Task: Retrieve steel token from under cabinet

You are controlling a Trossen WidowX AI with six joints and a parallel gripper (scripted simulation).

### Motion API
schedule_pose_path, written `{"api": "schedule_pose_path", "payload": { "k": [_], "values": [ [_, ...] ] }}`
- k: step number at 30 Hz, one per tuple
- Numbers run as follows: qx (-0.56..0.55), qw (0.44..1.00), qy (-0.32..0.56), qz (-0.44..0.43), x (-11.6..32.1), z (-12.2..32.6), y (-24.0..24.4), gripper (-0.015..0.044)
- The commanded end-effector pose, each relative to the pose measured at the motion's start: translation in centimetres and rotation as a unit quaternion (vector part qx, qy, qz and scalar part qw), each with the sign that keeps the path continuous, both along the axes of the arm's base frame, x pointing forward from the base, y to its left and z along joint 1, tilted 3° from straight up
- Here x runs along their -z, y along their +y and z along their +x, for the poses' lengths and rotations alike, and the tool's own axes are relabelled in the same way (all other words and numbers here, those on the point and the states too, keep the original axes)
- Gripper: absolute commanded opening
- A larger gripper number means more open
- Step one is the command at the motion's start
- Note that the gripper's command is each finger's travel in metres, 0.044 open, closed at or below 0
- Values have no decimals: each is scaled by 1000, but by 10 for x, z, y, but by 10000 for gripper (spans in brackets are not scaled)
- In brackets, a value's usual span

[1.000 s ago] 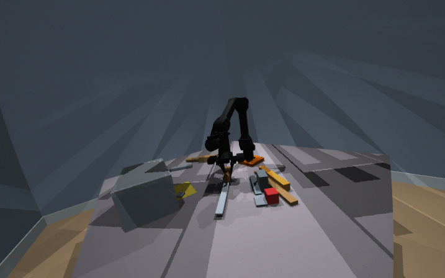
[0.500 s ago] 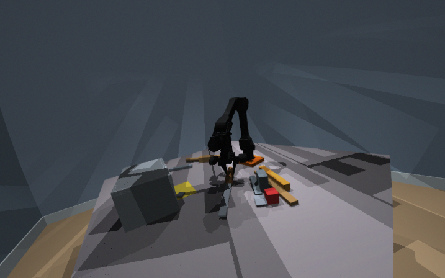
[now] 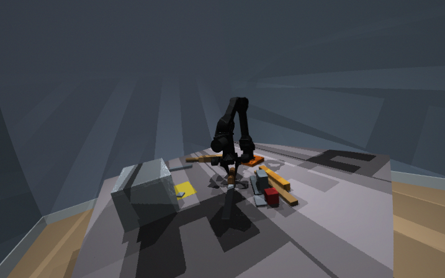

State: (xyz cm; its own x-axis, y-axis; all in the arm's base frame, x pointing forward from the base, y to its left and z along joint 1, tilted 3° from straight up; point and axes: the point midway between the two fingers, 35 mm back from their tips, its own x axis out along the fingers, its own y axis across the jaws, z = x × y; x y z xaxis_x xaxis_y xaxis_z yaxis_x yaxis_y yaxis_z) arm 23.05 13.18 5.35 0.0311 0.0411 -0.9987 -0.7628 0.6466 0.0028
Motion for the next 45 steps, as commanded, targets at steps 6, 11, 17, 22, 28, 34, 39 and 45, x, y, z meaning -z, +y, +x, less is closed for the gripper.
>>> {"api": "schedule_pose_path", "payload": {
  "k": [6, 11, 17, 22, 28, 34, 39, 45],
  "values": [
    [2, 1000, -7, 4, -4, 2, 12, 0],
    [2, 1000, -7, 5, -4, 1, 17, 0],
    [2, 1000, -7, 5, -4, 0, 24, 0],
    [2, 1000, -7, 5, -5, -1, 30, 0],
    [2, 1000, -7, 5, -5, -2, 37, 0],
    [2, 1000, -7, 6, -5, -3, 45, 0],
    [2, 1000, -7, 6, -6, -3, 51, 0],
    [2, 1000, -7, 6, -6, -3, 59, 0]
  ]
}}
